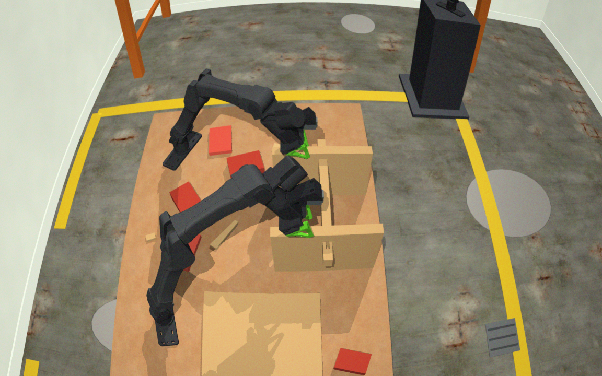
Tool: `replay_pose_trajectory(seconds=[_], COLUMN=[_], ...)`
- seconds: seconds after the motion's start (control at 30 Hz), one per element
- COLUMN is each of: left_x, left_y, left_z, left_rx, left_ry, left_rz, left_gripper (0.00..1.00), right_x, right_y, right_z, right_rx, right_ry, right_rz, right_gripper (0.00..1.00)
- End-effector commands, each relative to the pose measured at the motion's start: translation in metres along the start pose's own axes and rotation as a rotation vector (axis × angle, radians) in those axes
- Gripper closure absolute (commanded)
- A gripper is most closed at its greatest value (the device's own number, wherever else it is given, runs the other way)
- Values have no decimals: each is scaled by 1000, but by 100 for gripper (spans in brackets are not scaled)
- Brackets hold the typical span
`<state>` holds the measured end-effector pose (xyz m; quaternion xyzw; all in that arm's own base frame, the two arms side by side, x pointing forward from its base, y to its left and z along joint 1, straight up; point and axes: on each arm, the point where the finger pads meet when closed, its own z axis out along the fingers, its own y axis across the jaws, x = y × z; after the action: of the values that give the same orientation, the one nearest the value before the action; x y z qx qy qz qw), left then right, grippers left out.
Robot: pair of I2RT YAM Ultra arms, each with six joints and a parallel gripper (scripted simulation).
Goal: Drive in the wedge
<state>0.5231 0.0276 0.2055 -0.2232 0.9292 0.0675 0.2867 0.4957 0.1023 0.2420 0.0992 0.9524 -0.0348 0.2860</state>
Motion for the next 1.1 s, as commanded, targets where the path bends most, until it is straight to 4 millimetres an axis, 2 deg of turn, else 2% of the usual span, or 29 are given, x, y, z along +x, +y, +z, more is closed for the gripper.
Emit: replay_pose_trajectory(seconds=[0.0,0.53,0.67,1.07], left_x=[-30,-30,-30,-30], left_y=[-2,-2,-2,-2], left_z=[-32,-32,-32,-32], left_rx=[37,37,37,37], left_ry=[-112,-112,-112,-112], left_rz=[-25,-25,-25,-25], left_gripper=[100,100,100,100], right_x=[-6,3,3,11], right_y=[-5,-6,-6,-7], right_z=[-8,6,4,19], right_rx=[1,0,-3,0], right_ry=[-35,-36,-43,-38], right_rz=[22,23,26,26], right_gripper=[42,42,42,42])
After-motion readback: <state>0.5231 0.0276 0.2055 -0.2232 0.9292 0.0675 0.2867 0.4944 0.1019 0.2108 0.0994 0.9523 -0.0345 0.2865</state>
